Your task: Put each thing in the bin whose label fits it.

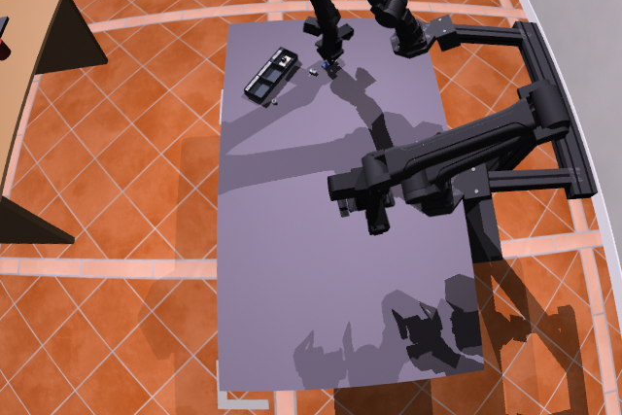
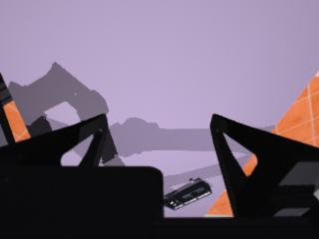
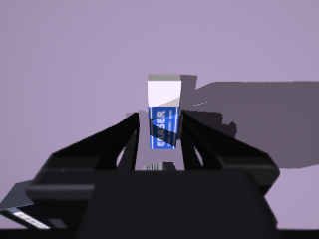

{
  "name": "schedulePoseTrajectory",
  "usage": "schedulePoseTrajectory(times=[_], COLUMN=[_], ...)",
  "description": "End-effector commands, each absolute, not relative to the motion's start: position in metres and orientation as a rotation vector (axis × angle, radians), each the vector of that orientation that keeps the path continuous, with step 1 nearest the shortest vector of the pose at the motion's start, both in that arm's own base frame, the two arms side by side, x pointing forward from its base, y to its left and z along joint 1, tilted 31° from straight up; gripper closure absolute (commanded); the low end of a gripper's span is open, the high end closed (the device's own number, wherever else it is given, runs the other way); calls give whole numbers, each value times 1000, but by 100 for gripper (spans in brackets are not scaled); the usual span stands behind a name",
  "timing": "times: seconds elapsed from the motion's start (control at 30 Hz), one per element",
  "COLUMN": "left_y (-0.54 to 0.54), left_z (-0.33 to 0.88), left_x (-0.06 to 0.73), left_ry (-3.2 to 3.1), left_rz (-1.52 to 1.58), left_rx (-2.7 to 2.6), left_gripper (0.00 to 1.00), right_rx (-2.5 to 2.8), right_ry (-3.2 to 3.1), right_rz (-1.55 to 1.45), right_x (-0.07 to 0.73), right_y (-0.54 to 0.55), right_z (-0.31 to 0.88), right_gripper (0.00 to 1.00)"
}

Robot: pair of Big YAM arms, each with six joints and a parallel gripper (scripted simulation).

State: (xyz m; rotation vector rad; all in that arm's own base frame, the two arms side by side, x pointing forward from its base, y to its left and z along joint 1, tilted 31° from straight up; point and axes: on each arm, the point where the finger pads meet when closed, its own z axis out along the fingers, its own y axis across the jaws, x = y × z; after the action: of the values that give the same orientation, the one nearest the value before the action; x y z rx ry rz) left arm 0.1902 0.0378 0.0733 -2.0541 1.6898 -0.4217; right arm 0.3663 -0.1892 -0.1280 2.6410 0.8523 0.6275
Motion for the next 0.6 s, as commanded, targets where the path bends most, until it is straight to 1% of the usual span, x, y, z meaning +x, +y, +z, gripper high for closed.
schedulePoseTrajectory(times=[0.0,0.27,0.5,0.53,0.57], left_y=[39,39,39,39,39], left_z=[72,72,72,72,72], left_x=[187,187,187,187,187], left_ry=[1677,1677,1677,1677,1677], left_rz=[-417,-417,-417,-417,-417], left_rx=[-2078,-2078,-2078,-2078,-2078], left_gripper=[0,0,0,0,0], right_rx=[2639,2615,2646,2644,2644], right_ry=[846,831,838,848,848], right_rz=[635,655,627,625,625], right_x=[372,378,366,365,365], right_y=[-188,-194,-188,-188,-188], right_z=[-134,-127,-139,-136,-136], right_gripper=[63,63,63,82,82])
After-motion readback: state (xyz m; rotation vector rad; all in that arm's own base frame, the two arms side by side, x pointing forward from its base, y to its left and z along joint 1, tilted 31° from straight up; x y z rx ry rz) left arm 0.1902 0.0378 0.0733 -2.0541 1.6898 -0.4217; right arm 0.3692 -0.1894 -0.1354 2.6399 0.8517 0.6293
